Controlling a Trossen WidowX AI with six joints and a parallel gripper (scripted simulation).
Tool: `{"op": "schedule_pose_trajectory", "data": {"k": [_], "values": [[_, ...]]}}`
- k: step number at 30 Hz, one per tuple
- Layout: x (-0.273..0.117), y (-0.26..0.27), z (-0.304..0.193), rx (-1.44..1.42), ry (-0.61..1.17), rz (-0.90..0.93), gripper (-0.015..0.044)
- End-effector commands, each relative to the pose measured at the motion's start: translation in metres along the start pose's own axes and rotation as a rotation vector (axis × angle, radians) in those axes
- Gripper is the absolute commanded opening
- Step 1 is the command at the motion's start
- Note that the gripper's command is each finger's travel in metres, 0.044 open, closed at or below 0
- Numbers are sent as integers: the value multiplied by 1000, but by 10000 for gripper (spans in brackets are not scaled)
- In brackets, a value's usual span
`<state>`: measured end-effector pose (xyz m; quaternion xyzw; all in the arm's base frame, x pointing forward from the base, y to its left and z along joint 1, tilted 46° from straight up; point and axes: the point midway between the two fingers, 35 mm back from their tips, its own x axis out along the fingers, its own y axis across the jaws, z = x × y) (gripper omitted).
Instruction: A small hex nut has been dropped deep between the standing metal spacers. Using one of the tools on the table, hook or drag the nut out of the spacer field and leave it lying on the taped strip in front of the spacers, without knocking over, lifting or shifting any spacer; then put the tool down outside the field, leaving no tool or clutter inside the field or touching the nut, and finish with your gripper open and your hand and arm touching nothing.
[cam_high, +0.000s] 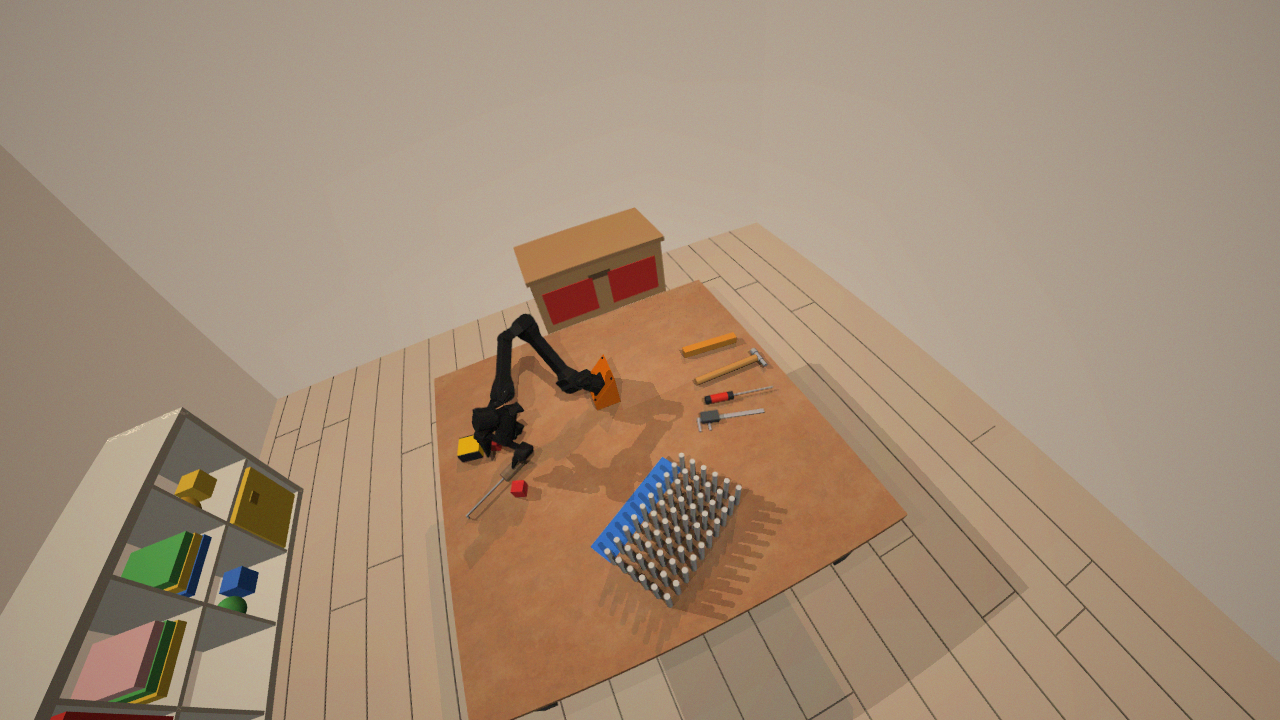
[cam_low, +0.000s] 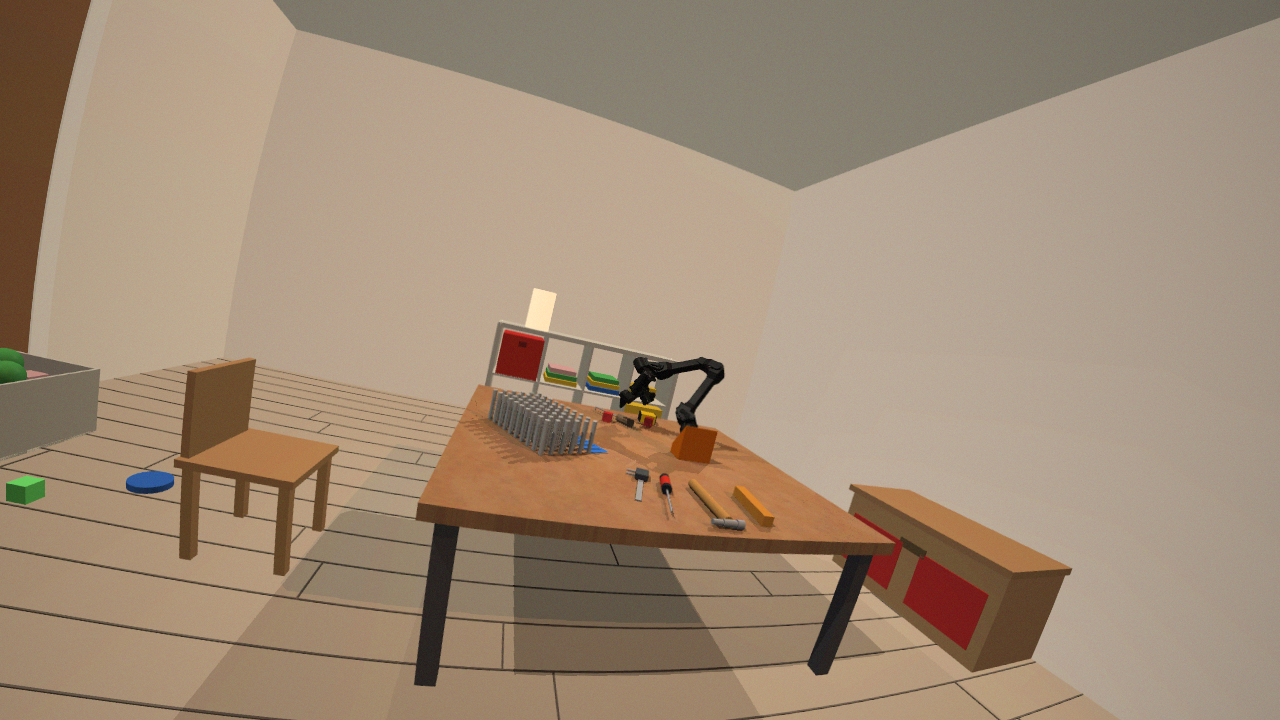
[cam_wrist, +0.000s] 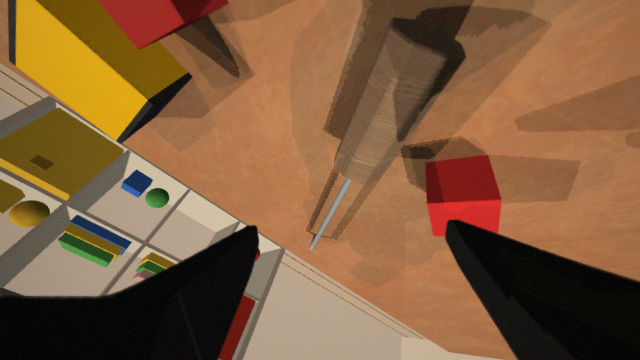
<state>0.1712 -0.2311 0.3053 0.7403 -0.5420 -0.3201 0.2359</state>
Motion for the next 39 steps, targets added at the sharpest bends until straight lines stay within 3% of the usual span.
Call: {"op": "schedule_pose_trajectory", "data": {"k": [1, 9, 15, 39], "values": [[-5, -9, 18, 315, 21, 49, 440], [-5, -9, 18, 315, 21, 49, 440], [-5, -9, 18, 315, 21, 49, 282], [16, -16, 25, 316, 20, 48, 280]]}}
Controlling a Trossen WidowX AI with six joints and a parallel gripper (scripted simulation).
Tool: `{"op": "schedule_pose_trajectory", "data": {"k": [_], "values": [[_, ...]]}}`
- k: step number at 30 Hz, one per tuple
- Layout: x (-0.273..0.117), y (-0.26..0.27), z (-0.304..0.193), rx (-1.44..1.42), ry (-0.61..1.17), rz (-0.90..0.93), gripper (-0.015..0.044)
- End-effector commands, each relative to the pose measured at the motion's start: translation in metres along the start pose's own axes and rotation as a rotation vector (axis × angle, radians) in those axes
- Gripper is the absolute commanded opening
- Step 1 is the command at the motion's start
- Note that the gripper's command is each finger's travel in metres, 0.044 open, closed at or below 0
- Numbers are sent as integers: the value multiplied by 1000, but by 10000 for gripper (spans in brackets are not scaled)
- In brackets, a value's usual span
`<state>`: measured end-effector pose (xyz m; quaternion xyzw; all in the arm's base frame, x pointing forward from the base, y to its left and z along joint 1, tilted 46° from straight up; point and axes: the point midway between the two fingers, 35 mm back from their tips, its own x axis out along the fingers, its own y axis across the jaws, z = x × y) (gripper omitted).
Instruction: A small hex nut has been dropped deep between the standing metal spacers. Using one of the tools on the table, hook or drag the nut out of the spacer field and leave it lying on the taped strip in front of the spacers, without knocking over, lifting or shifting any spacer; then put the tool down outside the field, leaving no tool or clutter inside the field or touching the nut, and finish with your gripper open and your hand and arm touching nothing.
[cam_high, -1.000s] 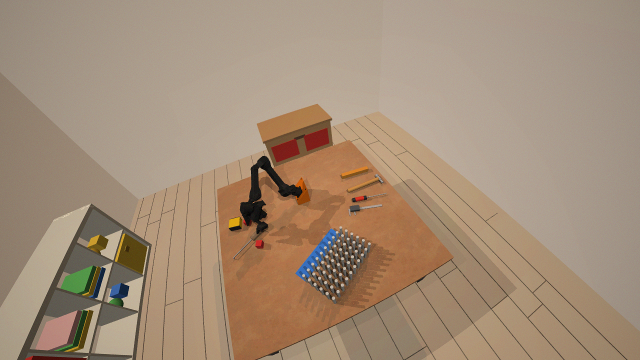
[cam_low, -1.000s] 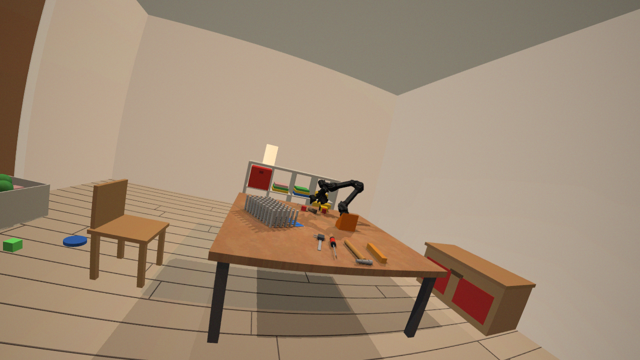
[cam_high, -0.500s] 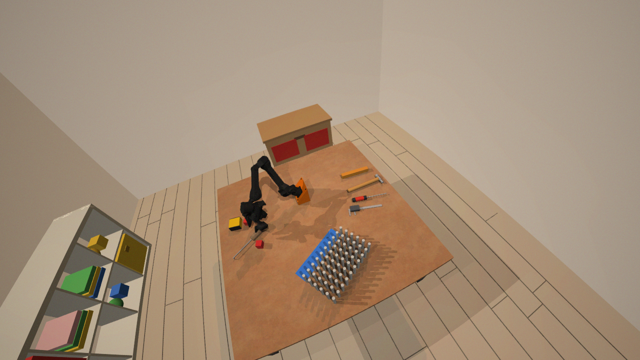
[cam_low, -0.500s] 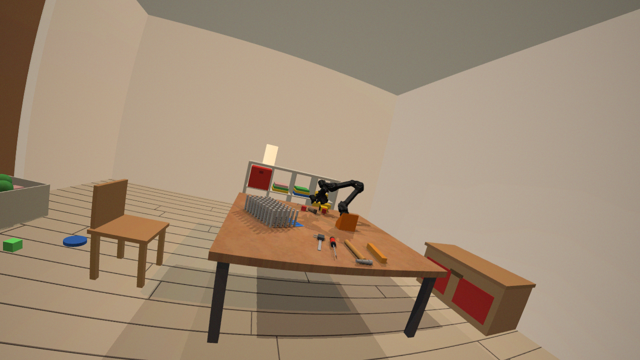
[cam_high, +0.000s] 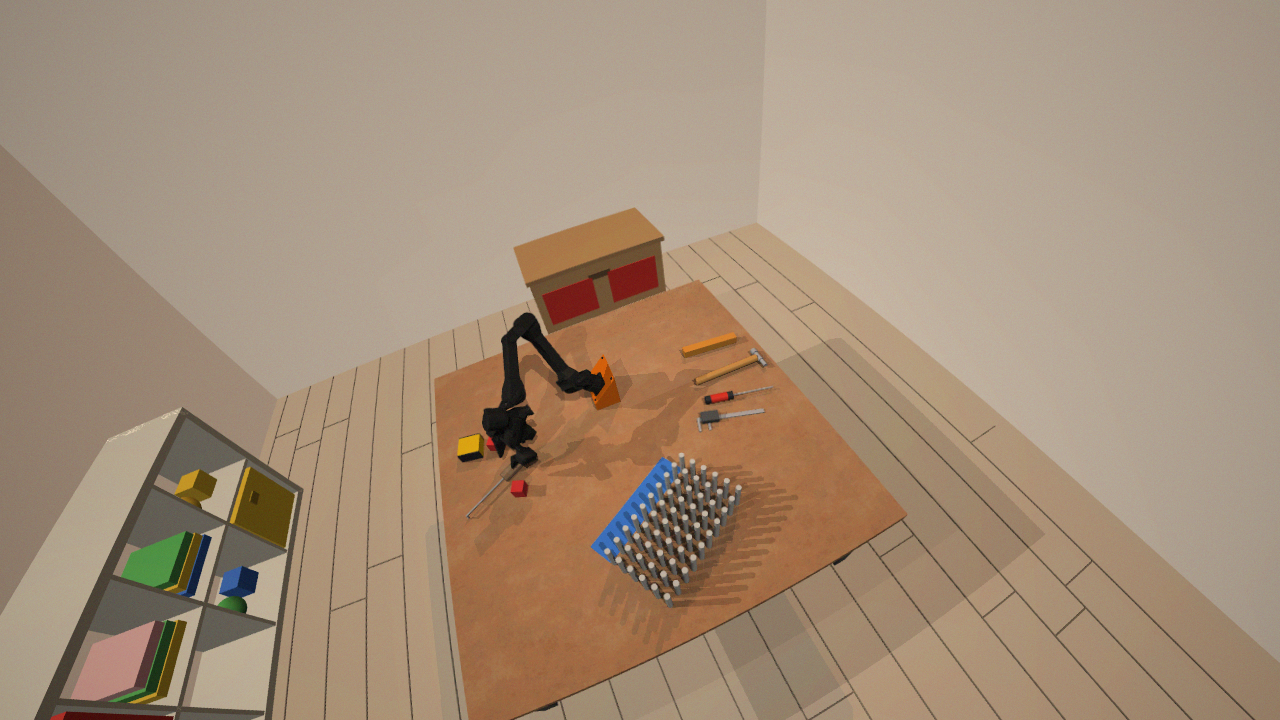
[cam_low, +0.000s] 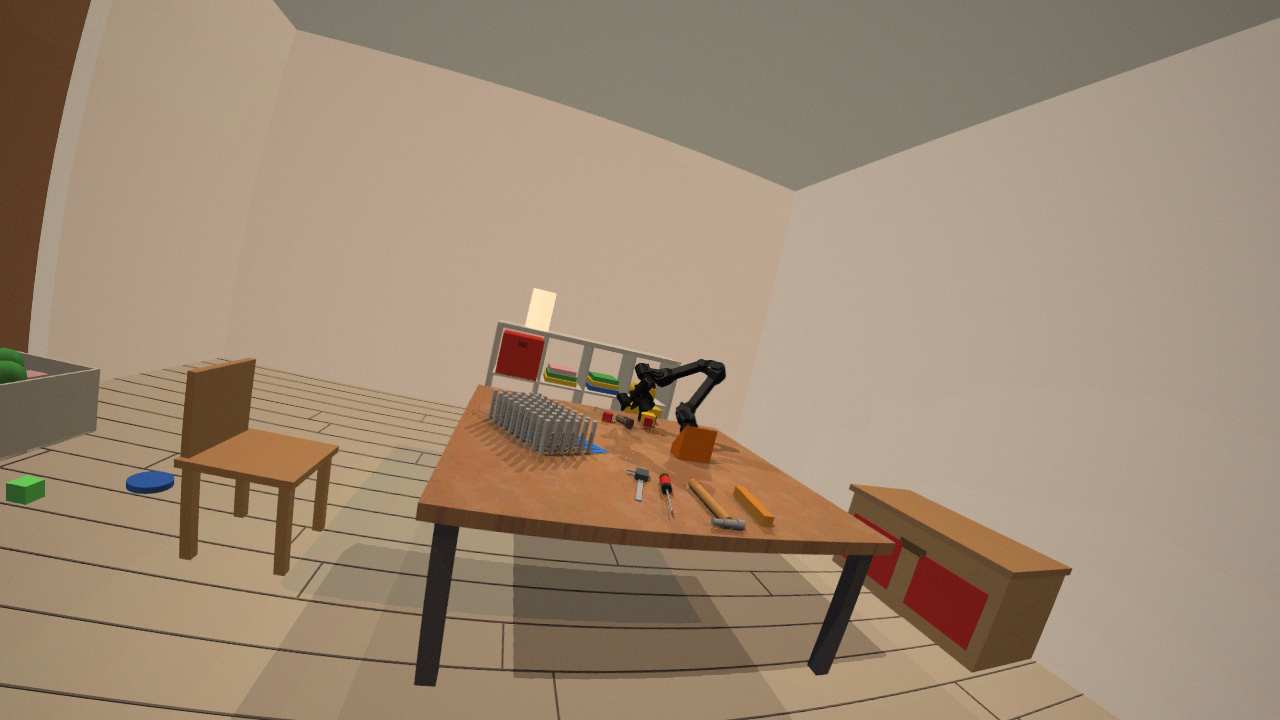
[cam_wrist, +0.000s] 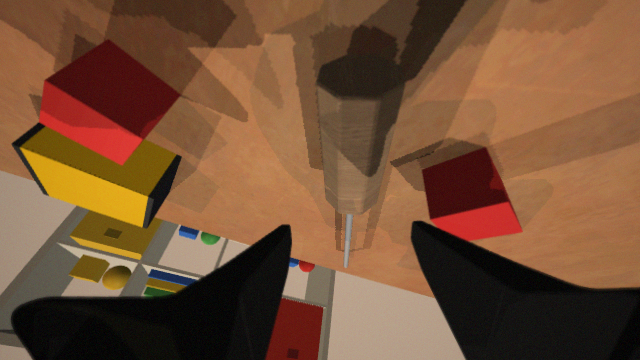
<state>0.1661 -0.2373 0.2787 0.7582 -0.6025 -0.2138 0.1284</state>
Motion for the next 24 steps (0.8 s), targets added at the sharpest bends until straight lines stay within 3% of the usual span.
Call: {"op": "schedule_pose_trajectory", "data": {"k": [1, 24], "values": [[6, -2, 5, -7, -4, -3, 280], [36, -6, 26, -9, 0, -1, 280]]}}
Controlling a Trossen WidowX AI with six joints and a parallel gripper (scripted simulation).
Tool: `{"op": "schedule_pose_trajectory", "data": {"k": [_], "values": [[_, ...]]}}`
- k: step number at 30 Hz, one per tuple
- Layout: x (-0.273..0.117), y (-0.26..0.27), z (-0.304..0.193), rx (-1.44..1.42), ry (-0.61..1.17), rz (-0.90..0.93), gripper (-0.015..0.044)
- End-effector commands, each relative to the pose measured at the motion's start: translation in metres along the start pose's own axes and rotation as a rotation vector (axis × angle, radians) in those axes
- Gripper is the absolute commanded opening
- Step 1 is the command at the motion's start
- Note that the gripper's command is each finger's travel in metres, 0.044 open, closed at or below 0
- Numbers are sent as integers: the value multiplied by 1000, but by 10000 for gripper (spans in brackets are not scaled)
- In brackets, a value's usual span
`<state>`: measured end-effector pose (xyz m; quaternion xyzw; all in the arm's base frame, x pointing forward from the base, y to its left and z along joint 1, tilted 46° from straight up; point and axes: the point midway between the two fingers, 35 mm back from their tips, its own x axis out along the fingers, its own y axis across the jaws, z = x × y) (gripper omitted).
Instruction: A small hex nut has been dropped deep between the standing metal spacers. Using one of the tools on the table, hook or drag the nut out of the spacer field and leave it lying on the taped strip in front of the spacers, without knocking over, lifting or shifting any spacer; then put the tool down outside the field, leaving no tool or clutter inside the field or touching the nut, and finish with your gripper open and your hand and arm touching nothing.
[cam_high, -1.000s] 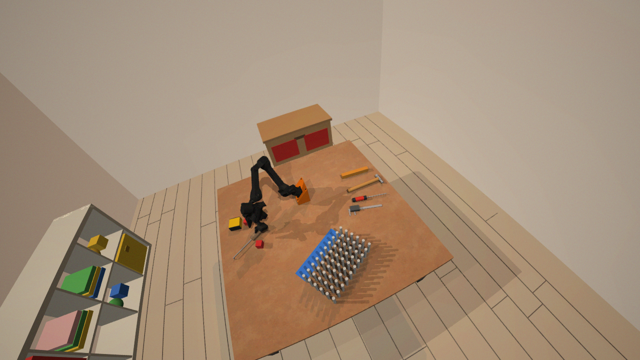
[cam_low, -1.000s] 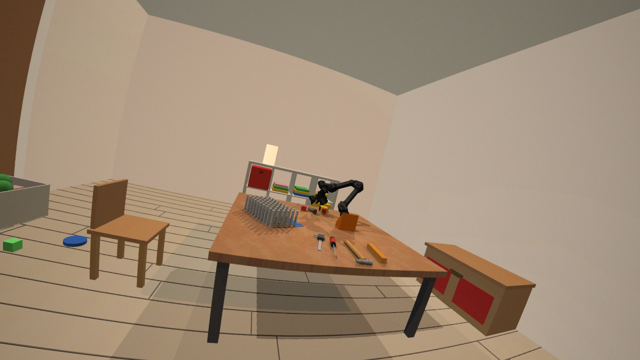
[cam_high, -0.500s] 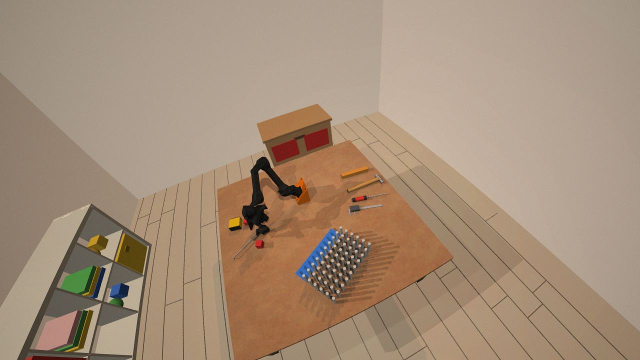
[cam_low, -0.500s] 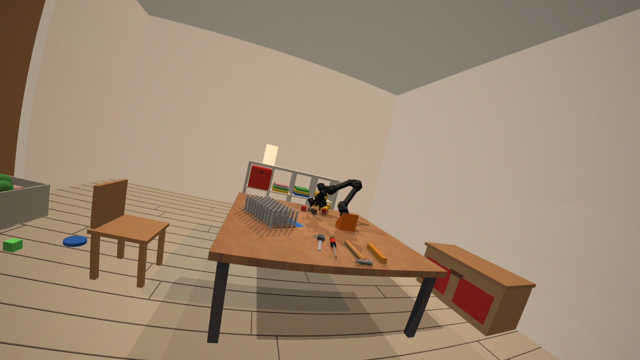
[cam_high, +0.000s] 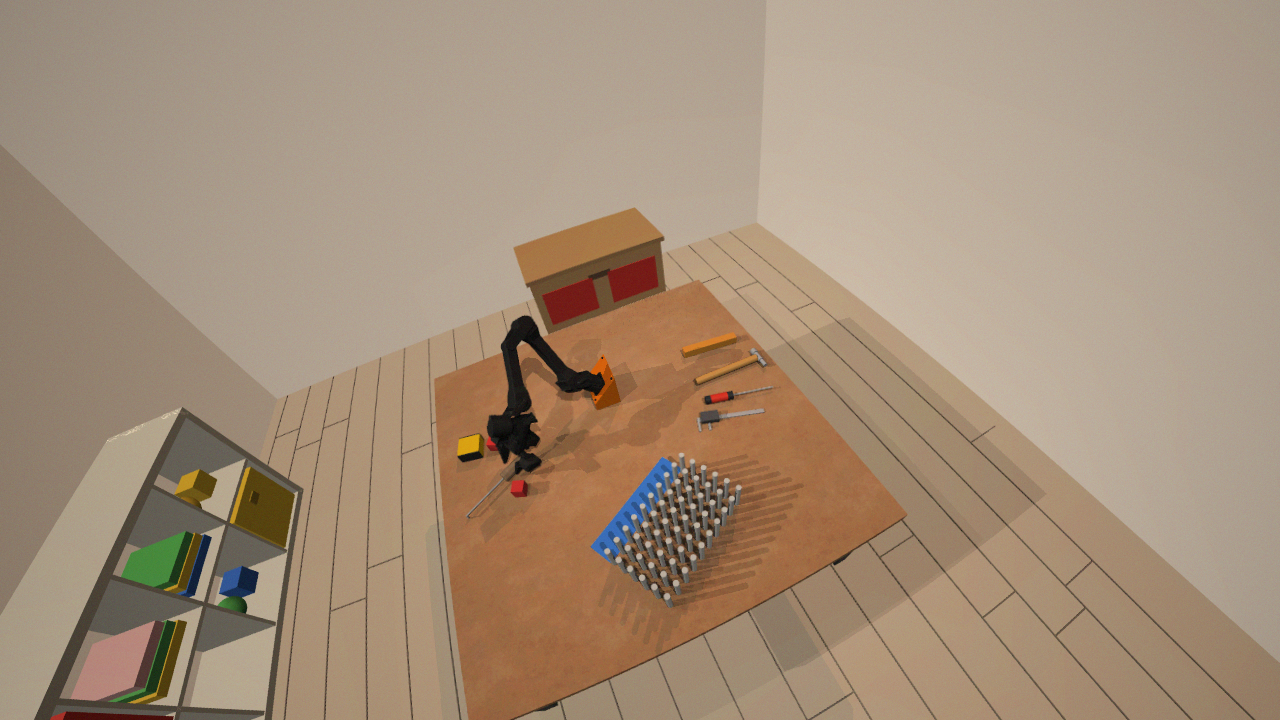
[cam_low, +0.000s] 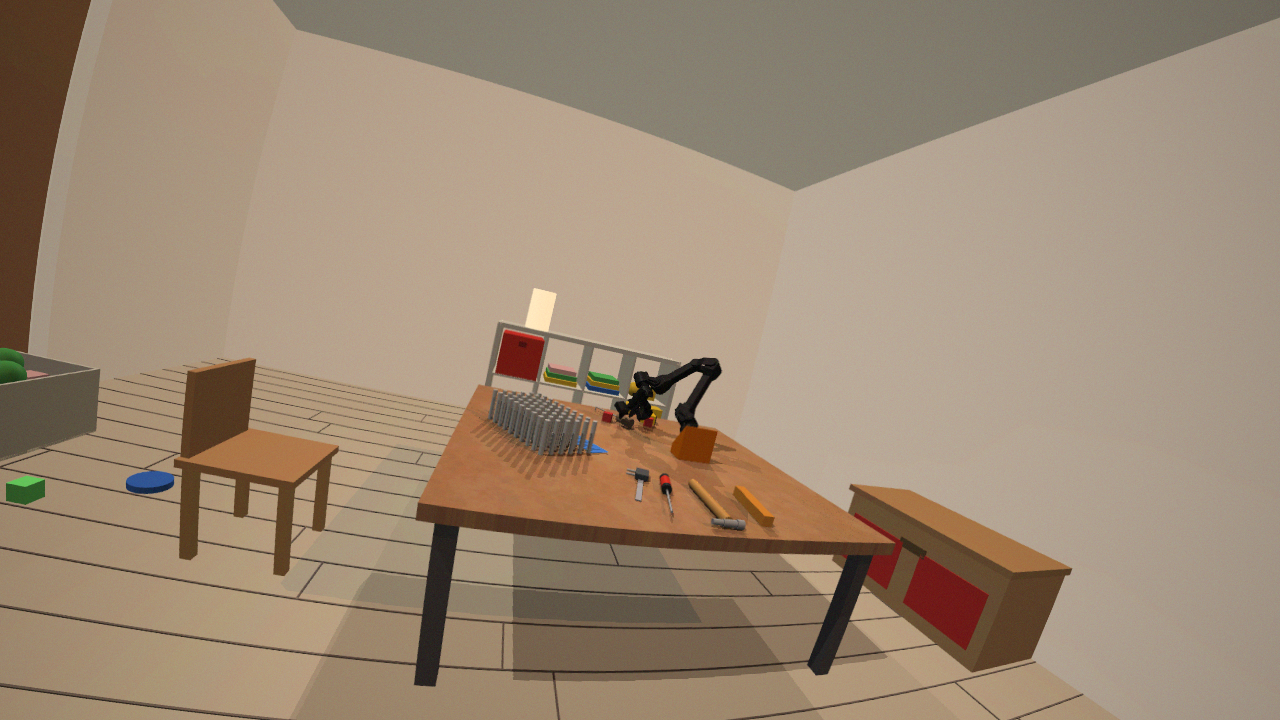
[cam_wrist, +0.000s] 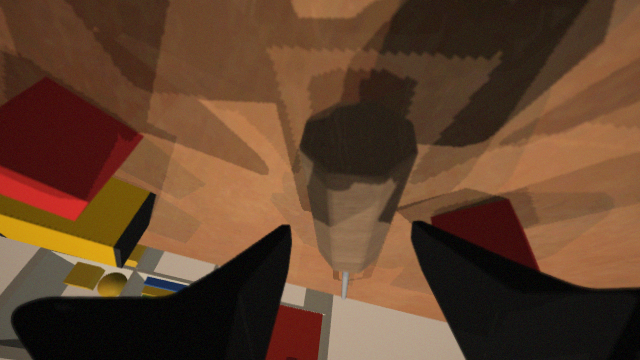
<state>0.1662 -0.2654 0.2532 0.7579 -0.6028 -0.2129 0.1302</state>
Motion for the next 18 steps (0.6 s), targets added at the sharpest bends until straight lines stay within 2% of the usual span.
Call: {"op": "schedule_pose_trajectory", "data": {"k": [1, 7, 10, 18], "values": [[6, -1, 6, -8, -3, -3, 280], [11, -1, 11, -9, -2, -2, 280], [11, -1, 11, -9, -2, -2, 201], [11, -1, 11, -9, -2, -2, 148]]}}
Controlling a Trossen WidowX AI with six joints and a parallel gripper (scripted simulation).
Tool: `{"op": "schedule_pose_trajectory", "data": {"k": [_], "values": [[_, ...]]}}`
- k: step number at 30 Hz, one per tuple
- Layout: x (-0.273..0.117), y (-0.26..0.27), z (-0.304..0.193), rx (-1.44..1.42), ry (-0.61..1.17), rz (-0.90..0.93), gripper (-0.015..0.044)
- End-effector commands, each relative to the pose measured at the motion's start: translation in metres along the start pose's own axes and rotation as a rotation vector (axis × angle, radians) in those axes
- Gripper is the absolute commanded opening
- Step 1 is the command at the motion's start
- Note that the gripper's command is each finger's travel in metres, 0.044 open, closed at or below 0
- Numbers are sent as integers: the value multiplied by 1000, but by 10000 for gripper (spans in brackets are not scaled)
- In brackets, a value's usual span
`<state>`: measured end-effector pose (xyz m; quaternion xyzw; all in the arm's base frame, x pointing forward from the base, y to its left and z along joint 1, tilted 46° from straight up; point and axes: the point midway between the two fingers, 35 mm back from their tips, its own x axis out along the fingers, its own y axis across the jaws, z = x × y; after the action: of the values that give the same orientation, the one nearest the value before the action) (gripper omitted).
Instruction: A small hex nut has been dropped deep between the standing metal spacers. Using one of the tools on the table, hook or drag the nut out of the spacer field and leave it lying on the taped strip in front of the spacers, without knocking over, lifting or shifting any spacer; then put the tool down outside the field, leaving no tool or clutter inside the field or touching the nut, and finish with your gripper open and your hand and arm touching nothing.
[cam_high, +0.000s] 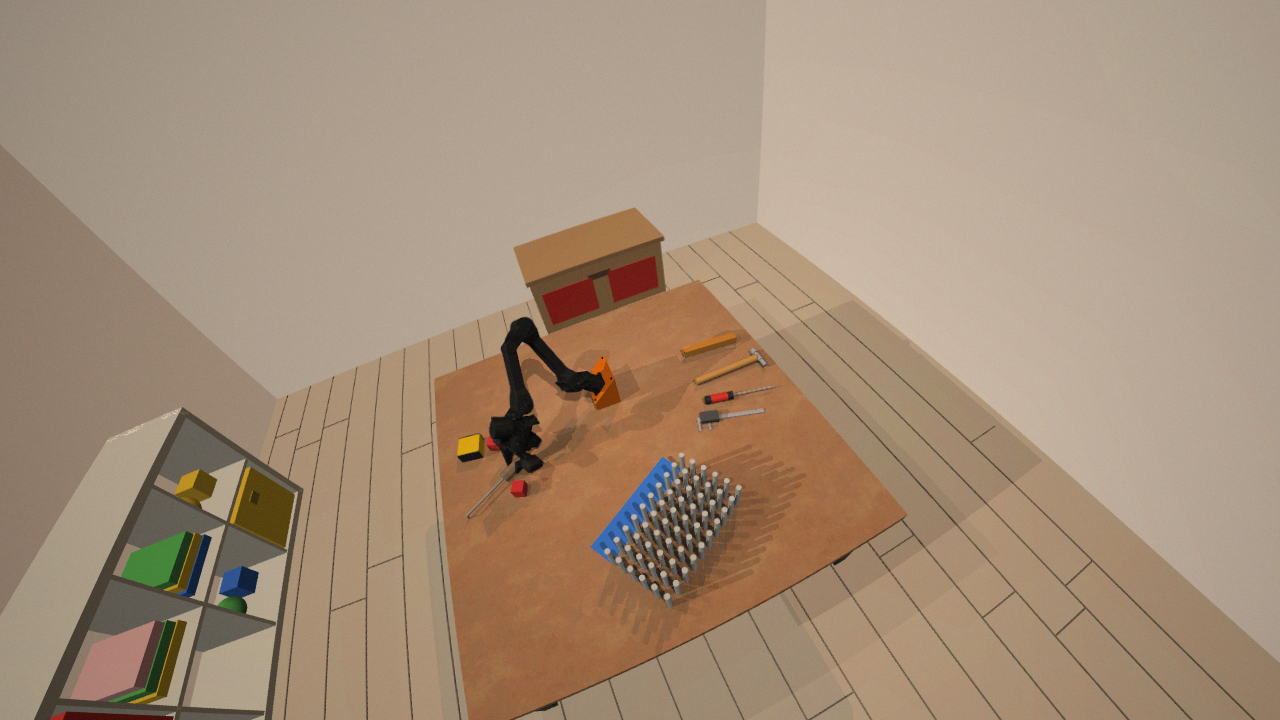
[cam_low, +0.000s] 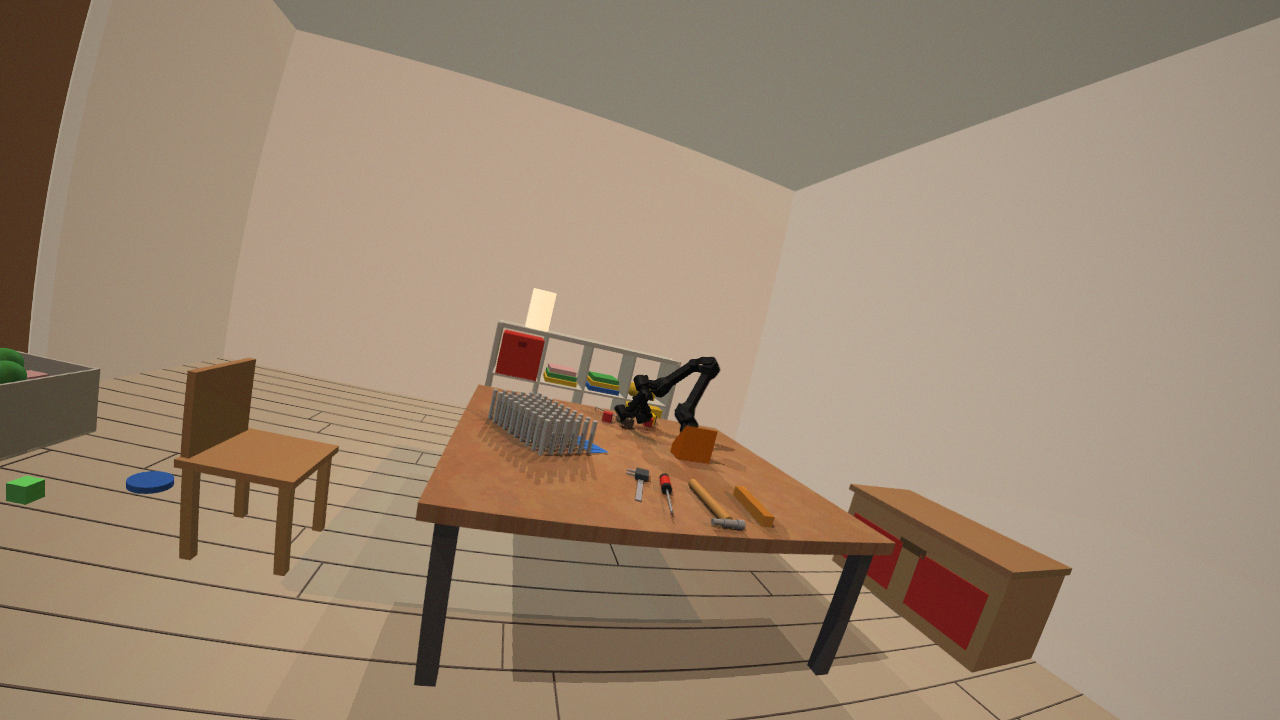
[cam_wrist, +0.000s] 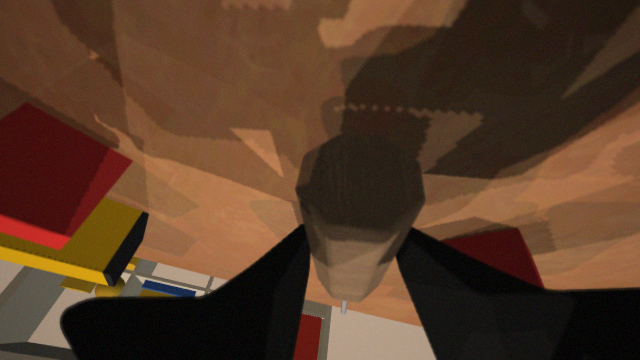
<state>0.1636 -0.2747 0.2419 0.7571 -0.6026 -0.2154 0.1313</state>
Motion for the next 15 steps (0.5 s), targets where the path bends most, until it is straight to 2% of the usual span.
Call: {"op": "schedule_pose_trajectory", "data": {"k": [1, 6, 15], "values": [[0, 0, 0, -3, 1, -2, 122], [-12, -5, -12, 9, -6, -8, 0], [-40, -10, -36, 28, -13, -15, 0]]}}
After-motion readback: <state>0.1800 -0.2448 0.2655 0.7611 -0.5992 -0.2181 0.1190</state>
